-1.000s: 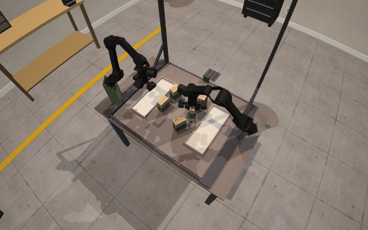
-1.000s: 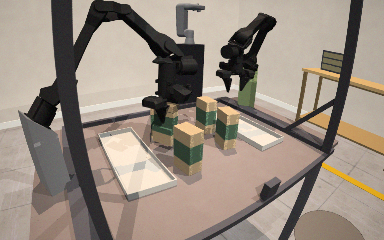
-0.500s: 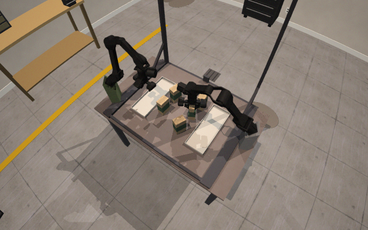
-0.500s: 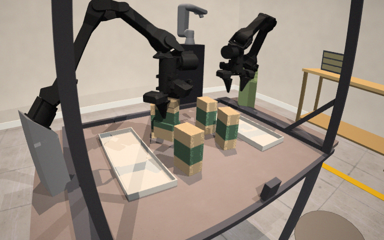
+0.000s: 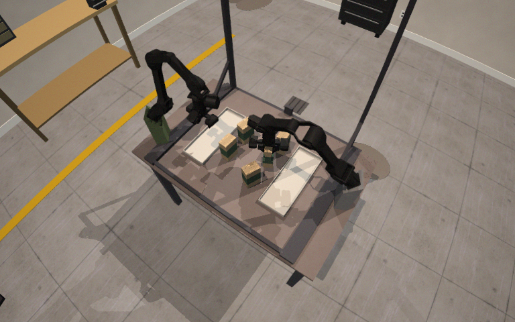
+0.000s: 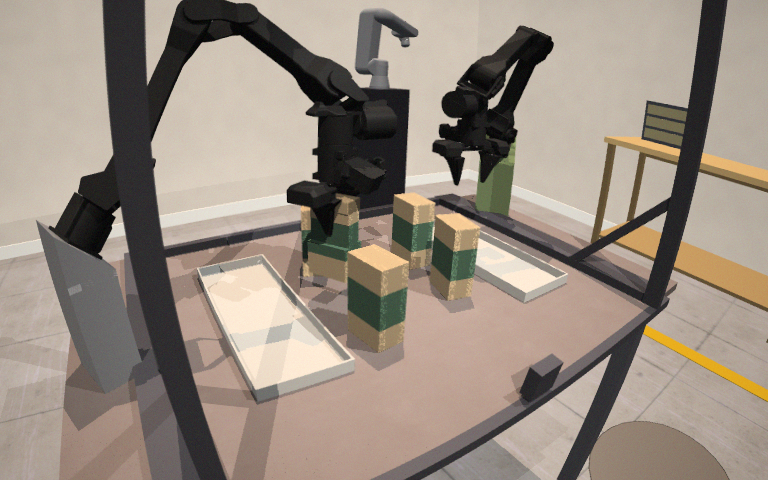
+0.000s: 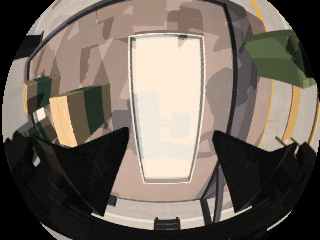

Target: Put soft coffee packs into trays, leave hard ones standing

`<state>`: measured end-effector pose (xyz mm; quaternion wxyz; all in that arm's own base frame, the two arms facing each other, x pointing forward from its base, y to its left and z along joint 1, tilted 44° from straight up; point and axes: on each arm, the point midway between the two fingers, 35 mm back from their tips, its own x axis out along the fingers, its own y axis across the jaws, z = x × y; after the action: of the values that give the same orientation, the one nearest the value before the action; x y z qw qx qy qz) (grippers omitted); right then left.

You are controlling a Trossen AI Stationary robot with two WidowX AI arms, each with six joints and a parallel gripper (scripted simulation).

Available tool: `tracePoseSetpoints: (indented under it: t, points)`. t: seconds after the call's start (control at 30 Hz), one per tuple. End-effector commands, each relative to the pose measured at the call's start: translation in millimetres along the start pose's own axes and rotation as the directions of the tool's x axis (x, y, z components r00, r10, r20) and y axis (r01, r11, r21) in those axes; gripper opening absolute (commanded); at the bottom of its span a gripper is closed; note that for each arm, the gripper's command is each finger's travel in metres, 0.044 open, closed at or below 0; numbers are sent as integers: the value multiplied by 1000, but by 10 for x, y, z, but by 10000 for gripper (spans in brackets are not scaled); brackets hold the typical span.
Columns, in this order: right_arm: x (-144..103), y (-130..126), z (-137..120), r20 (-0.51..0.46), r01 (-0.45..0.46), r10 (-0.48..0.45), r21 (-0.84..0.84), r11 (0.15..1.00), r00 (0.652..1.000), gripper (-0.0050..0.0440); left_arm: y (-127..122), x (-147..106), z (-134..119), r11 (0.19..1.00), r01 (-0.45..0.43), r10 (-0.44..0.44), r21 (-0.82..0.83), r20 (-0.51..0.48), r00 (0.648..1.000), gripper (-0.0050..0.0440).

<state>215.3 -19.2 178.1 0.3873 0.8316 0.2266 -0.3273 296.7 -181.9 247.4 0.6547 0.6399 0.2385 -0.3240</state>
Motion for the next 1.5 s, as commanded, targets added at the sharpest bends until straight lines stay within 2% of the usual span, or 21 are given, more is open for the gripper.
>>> tracePoseSetpoints:
  t: [0.0, 0.1, 0.3, 0.37, 1.47]
  points:
    - [-36, 23, -16, -2, -17, 17, -2, 1000, 1000, 377, 57, -92, -7, 1000, -25, 25, -13, 10, 1000, 122]
    - [-36, 23, -16, -2, -17, 17, -2, 1000, 1000, 377, 57, -92, -7, 1000, -25, 25, -13, 10, 1000, 122]
    - [-36, 23, -16, -2, -17, 17, -2, 1000, 1000, 377, -153, -83, -125, 1000, -24, 24, -12, 10, 1000, 122]
    - [-36, 23, -16, -2, -17, 17, -2, 1000, 1000, 377, -153, -83, -125, 1000, -24, 24, -12, 10, 1000, 122]
    - [-36, 23, -16, -2, -17, 17, -2, 1000, 1000, 377, -1200, -47, -721, 1000, -19, 19, -10, 7, 1000, 122]
